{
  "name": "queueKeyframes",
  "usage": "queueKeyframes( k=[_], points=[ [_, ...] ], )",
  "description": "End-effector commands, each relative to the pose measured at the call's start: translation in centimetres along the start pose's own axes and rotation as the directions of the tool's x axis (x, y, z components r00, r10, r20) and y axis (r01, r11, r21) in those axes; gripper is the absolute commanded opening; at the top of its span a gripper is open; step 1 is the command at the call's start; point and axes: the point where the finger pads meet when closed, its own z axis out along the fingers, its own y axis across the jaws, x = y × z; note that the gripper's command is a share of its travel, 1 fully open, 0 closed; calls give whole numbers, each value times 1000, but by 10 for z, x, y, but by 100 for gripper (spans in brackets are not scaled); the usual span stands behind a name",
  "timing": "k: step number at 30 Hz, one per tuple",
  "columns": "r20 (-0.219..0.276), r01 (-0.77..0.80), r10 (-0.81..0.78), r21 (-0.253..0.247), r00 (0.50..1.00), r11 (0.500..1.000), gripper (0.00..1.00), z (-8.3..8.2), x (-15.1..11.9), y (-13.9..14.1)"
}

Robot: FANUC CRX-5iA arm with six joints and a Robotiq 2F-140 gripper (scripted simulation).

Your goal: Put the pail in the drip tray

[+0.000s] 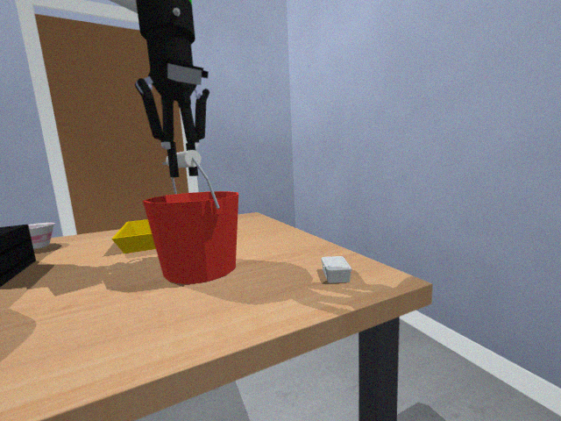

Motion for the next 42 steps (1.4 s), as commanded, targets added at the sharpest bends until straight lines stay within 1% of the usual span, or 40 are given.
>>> queueKeyframes(
  k=[1, 12, 24, 26, 42],
  points=[
    [-1, 0, 0, 1, 1000, 1000, 10, -1, 0, 0],
    [-1, 0, 0, 1, 1000, 1000, 10, -4, 0, 0],
    [-1, 0, 0, 1, 1000, 1000, 10, -16, 0, 0],
    [-1, 0, 0, 1, 1000, 1000, 10, -16, 0, 0],
    [-1, 0, 0, 1, 1000, 1000, 10, -41, 0, 0]
  ],
)
